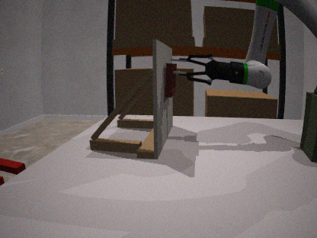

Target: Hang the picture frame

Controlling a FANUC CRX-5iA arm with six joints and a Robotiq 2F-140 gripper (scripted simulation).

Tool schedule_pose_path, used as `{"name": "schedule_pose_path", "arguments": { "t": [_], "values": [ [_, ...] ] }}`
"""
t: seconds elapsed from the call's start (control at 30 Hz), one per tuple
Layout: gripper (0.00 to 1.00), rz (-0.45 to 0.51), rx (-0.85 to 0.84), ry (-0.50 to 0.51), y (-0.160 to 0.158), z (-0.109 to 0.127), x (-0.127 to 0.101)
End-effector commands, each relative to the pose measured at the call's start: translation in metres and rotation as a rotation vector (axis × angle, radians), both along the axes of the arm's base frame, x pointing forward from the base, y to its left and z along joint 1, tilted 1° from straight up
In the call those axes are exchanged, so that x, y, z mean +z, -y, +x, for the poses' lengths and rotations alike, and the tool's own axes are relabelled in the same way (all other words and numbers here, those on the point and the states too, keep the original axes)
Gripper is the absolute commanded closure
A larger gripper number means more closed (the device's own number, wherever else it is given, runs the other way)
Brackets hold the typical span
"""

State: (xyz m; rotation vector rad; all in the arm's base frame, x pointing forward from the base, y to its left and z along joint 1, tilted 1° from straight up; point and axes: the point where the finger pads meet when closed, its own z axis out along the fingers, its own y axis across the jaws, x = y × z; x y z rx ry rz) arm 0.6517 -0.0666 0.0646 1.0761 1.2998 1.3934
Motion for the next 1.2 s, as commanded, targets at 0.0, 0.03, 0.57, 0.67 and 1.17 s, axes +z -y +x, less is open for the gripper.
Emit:
{"name": "schedule_pose_path", "arguments": {
  "t": [0.0, 0.03, 0.57, 0.67, 1.17],
  "values": [
    [0.71, 0.000, 0.000, 0.000, 0.000, 0.000, 0.000],
    [0.71, 0.000, 0.000, 0.000, 0.000, 0.000, 0.000],
    [0.71, 0.000, 0.000, 0.000, 0.000, -0.001, 0.000],
    [0.71, 0.000, 0.000, 0.000, 0.000, -0.002, 0.000],
    [0.71, 0.000, 0.000, 0.000, 0.002, -0.011, -0.001]
  ]
}}
